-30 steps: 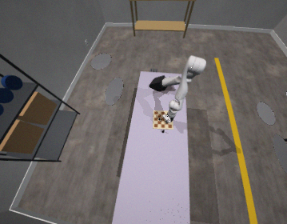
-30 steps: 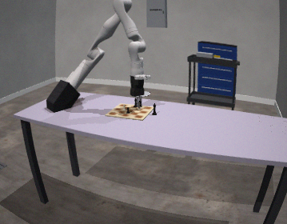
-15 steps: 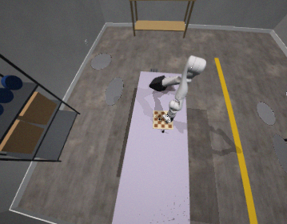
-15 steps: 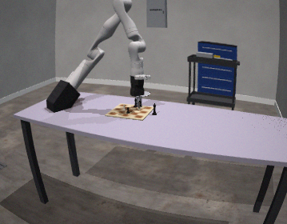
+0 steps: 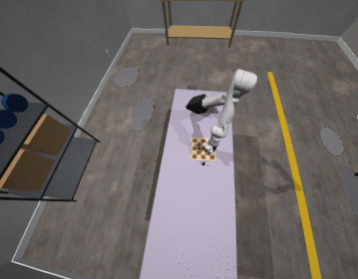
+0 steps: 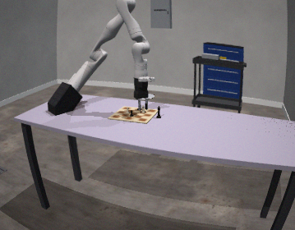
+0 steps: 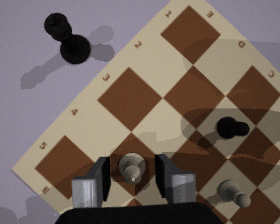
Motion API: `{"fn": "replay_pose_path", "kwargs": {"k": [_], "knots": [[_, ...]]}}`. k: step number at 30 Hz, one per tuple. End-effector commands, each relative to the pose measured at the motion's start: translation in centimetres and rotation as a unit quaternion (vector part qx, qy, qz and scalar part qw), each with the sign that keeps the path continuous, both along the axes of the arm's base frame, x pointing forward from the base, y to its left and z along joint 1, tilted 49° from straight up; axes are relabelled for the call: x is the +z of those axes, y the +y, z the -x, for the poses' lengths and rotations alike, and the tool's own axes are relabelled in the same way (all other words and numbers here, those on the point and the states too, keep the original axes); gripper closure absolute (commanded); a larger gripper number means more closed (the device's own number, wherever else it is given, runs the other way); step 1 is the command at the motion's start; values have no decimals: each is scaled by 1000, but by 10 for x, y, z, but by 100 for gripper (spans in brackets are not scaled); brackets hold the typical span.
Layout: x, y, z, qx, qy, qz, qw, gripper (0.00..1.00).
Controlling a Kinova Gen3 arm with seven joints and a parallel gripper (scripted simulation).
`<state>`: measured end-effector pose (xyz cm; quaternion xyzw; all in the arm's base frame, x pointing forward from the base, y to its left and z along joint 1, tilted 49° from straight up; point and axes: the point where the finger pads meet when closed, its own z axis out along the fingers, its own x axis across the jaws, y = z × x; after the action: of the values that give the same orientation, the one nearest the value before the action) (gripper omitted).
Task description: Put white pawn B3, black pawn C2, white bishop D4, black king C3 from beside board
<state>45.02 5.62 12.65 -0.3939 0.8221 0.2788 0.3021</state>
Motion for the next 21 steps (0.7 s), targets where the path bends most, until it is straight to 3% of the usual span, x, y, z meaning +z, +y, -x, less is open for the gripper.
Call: {"fn": "replay_pose_path", "kwargs": {"k": [1,12,21], "knots": [[0,-1,0,-1,0,0,1000,27],[2,-3,1,-1,0,0,1000,27],[27,-29,11,-1,0,0,1000,27]]}}
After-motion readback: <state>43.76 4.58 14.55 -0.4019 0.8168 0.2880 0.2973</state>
